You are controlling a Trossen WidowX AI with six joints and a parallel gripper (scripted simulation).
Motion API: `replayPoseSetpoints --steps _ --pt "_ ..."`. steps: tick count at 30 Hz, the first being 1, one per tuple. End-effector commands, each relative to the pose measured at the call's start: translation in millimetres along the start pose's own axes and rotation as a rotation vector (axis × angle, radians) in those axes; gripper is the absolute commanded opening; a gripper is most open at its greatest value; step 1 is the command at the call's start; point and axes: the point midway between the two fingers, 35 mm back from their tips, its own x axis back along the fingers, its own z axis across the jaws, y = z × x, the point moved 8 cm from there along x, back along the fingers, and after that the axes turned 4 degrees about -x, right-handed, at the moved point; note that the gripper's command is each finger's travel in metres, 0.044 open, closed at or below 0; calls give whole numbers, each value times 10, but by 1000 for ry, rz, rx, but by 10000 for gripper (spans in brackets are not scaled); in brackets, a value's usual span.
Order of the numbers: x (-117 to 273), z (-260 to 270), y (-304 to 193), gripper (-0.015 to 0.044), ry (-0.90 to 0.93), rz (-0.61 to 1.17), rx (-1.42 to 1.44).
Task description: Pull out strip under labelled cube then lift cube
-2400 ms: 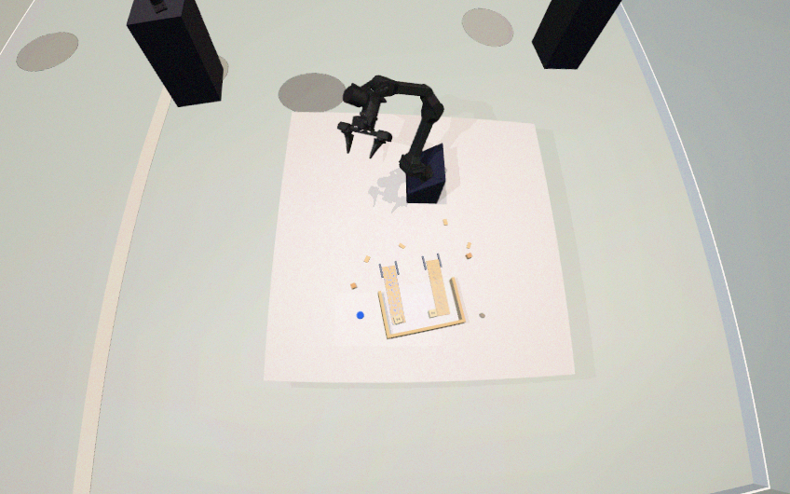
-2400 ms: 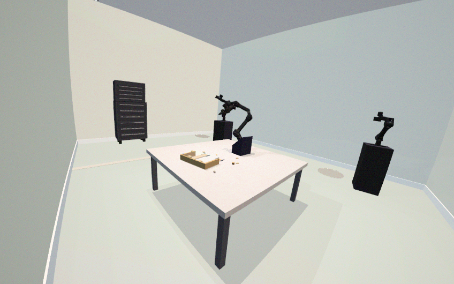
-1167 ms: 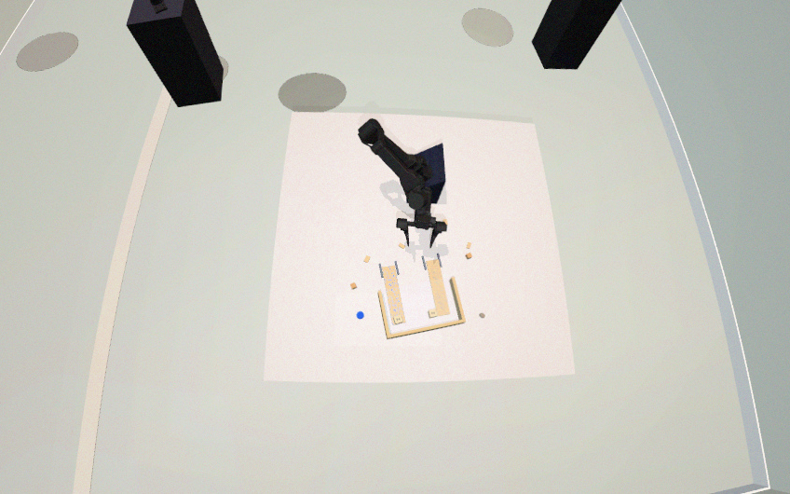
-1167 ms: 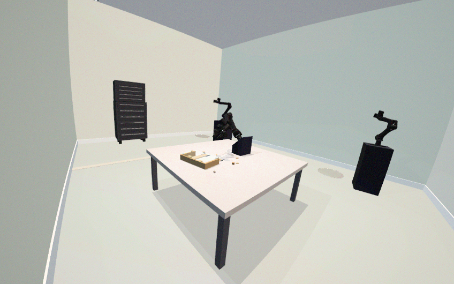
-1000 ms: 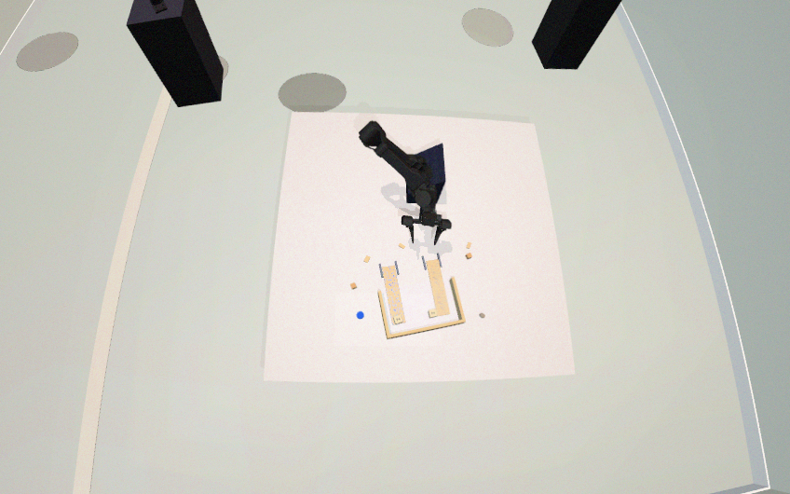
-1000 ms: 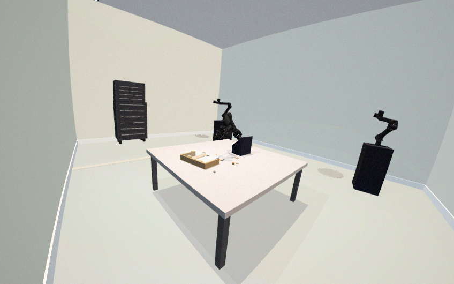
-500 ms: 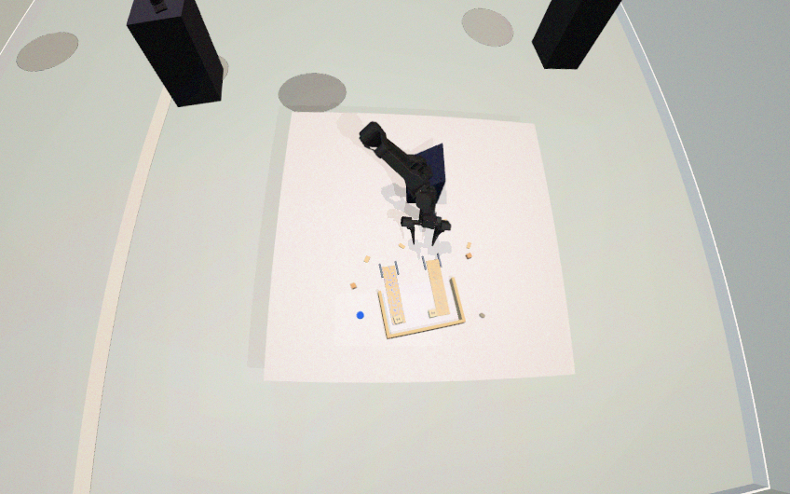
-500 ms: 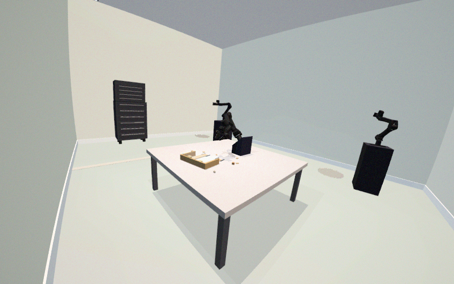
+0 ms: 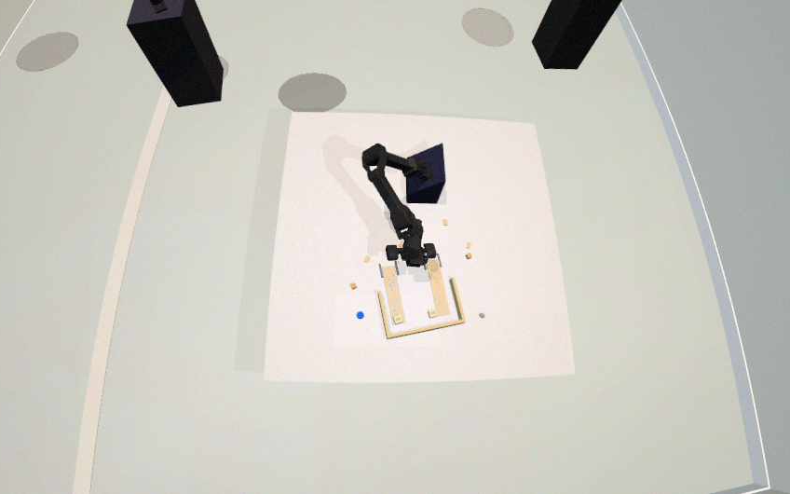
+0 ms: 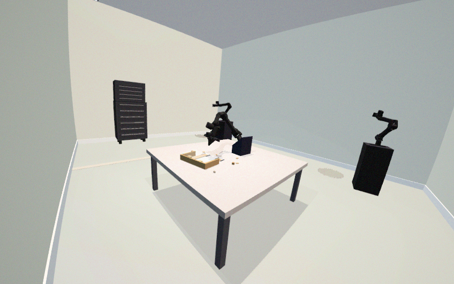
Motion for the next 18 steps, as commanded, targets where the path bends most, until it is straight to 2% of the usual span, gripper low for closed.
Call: replayPoseSetpoints --steps 1,8,18 --pt "-203 -201 102 0 17 131 19" --pt "-522 -671 154 0 60 374 60" --pt "-576 -720 122 0 61 380 61"
